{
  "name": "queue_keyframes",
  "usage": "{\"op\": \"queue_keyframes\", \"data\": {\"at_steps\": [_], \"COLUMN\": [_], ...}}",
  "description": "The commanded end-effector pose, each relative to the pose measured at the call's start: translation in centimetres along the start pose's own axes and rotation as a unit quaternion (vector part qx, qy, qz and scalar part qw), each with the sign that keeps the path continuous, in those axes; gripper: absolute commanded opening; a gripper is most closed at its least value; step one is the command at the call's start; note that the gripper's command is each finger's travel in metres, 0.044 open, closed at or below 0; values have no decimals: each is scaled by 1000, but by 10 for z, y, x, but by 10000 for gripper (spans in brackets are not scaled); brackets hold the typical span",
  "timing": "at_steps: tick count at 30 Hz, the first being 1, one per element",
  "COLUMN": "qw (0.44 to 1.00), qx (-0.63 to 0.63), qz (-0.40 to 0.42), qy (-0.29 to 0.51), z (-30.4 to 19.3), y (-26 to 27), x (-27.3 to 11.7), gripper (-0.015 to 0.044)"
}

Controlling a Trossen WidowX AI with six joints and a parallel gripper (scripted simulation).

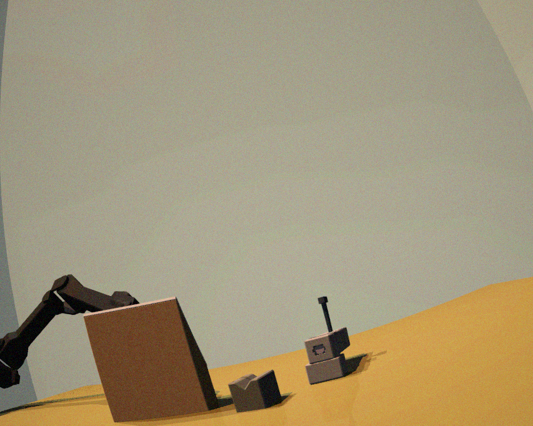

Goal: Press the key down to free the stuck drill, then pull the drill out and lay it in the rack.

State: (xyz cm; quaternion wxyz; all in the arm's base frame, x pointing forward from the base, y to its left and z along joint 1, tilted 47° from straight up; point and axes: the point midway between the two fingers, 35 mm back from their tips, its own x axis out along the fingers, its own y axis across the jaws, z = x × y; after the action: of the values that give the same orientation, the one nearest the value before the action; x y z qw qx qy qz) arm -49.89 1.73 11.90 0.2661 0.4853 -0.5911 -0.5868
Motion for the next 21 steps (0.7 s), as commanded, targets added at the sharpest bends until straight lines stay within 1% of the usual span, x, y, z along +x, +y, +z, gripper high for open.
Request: {"op": "queue_keyframes", "data": {"at_steps": [1,3,5,11,21], "qw": [999,997,996,984,937], "qx": [17,35,24,-15,-74], "qz": [-2,-10,-17,-47,-105], "qy": [-43,-63,-83,-171,-324], "z": [13,16,17,14,-10], "y": [-1,2,8,32,68], "x": [-36,-49,-63,-122,-220], "gripper": [0,0,0,0,0]}}
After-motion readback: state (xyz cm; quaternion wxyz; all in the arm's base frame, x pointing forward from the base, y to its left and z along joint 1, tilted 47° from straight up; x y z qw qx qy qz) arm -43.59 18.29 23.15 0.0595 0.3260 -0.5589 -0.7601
